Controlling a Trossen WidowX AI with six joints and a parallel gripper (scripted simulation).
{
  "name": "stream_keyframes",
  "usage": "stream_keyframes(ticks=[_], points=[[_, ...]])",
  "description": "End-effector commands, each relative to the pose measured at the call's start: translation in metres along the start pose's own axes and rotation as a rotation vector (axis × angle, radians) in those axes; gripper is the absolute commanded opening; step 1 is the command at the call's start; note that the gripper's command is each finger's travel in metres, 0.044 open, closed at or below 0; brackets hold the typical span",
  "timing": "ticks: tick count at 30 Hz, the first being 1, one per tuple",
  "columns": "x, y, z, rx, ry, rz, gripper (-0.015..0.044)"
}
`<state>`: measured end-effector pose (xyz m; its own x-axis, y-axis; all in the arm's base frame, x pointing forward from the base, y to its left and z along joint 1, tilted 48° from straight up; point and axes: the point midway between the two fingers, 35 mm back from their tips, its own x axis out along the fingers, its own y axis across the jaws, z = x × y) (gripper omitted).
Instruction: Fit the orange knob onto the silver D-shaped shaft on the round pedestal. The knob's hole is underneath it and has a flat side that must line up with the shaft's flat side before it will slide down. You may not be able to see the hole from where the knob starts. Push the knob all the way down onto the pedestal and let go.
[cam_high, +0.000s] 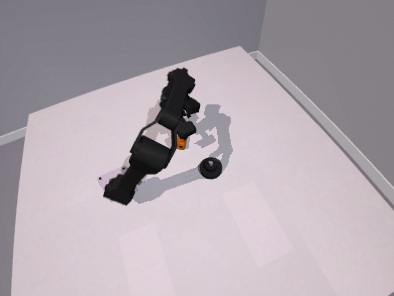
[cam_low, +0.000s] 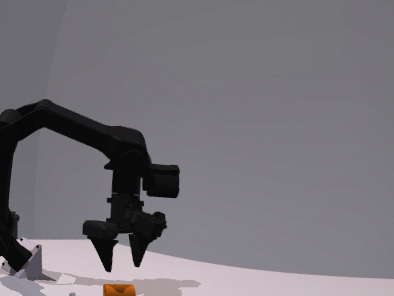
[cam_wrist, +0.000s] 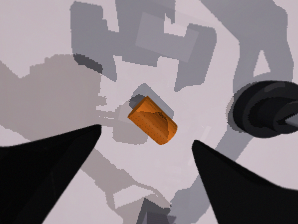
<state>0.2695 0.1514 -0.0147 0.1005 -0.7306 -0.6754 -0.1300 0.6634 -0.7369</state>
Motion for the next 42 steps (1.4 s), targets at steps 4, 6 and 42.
stream_keyframes(ticks=[4,6,42], points=[[-0.005,0.004,0.003,-0.944,-0.003,0.007,0.044],[-0.005,0.004,0.003,-0.944,-0.003,0.007,0.044],[0.047,0.005,0.004,-0.943,-0.003,0.005,0.044]])
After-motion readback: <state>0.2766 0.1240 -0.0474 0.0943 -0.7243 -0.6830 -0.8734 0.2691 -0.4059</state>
